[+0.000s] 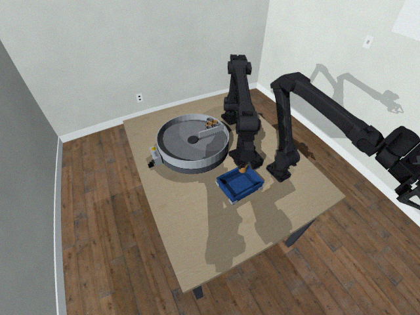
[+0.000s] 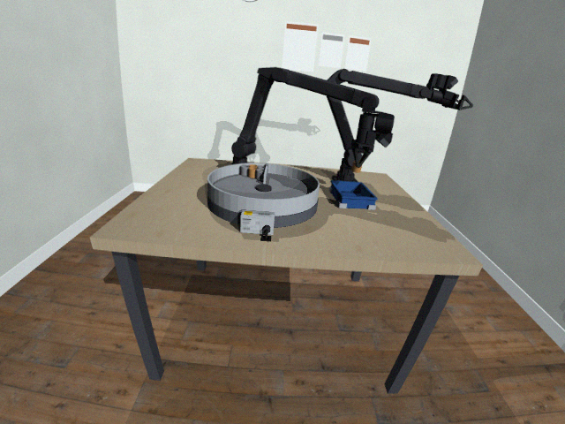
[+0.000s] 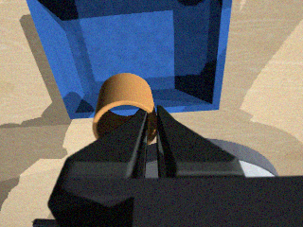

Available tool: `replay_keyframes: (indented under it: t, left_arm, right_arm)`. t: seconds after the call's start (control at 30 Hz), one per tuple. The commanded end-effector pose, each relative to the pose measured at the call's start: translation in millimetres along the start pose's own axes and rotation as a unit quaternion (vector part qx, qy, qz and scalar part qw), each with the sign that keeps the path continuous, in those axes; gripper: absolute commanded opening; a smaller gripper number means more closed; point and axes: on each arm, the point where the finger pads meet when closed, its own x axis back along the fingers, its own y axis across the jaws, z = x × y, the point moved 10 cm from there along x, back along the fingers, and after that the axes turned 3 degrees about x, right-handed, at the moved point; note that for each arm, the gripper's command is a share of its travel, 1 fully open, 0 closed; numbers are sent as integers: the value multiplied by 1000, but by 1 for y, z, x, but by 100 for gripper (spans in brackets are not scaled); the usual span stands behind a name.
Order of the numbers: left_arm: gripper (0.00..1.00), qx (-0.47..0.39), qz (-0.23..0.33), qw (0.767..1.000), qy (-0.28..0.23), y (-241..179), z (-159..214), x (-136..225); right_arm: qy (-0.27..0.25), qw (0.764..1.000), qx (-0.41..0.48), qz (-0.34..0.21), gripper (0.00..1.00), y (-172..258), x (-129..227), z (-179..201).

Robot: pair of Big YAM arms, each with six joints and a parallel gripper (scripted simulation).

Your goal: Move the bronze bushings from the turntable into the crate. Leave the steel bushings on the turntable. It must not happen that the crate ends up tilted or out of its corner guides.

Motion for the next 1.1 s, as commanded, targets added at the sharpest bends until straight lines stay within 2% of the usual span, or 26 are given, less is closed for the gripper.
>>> replay_keyframes:
  t: [0.0, 0.33, 0.43, 0.8, 0.87, 0.9, 0.93, 1.07]
  left_arm:
    - [100, 7, -1, 999, -44, 1, -39, -4]
    - [100, 7, -1, 999, -44, 1, -39, -4]
    - [100, 7, -1, 999, -44, 1, -39, -4]
    - [100, 7, -1, 999, -44, 1, -39, -4]
    - [100, 7, -1, 999, -44, 1, -39, -4]
    - [100, 7, -1, 999, -44, 1, -39, -4]
    - [100, 7, -1, 999, -44, 1, -39, -4]
    - [100, 7, -1, 999, -44, 1, -39, -4]
  right_arm:
    - [-25, 1000, -2, 15, 0, -3, 27, -10]
    - [-24, 1000, -2, 14, 0, -3, 26, -10]
    - [-6, 1000, -2, 3, 0, 0, -2, -4]
    - [-4, 1000, -1, 2, 0, 0, -60, -6]
    - [-4, 1000, -1, 2, 0, 0, -60, -6]
    - [-42, 999, -1, 25, 0, -4, -24, -14]
    - [-28, 999, -1, 17, 0, 1, -39, -5]
    - [-26, 1000, -1, 16, 0, 0, -48, -6]
